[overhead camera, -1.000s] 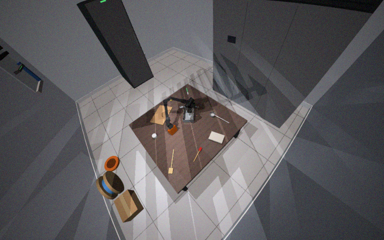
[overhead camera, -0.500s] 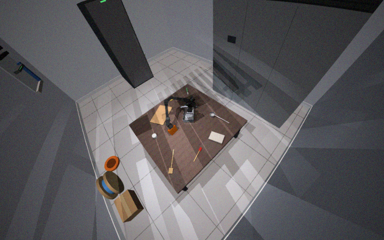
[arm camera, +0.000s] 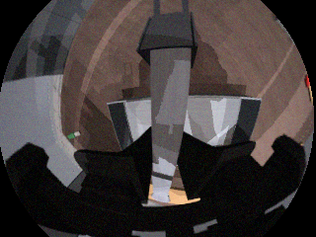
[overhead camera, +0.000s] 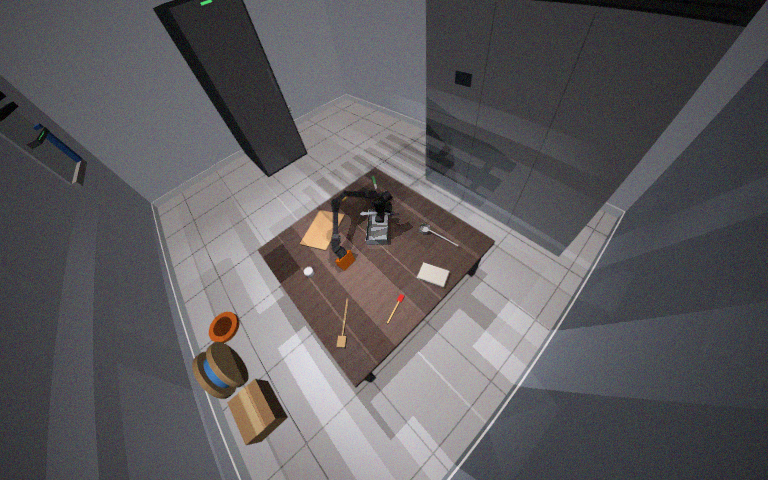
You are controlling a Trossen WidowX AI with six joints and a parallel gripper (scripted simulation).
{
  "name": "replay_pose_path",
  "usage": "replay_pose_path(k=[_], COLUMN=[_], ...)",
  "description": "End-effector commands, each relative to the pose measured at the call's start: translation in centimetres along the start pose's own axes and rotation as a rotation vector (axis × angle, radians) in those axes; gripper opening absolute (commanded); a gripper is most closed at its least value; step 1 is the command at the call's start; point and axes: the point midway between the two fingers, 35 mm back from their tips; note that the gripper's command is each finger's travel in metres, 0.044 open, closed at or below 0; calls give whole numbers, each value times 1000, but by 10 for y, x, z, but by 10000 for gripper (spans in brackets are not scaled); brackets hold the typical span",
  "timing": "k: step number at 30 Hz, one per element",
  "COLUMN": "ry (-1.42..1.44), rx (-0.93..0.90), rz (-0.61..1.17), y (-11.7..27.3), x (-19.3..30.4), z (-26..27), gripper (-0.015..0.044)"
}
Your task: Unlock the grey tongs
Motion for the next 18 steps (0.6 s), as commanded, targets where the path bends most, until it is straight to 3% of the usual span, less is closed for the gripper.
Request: replay_pose_path(k=[1, 18], ry=[5, 22], rx=[51, 222], rz=[-3, 4], y=[0, 3], x=[0, 6], z=[-1, -4], gripper=[-150, -150])
Point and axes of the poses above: the point midway between the two fingers, 35 mm back from their tips, its own y axis back along the fingers, its own z axis across the jaws, x = y × z, and after that the axes turned 5 degrees about -y, right-handed
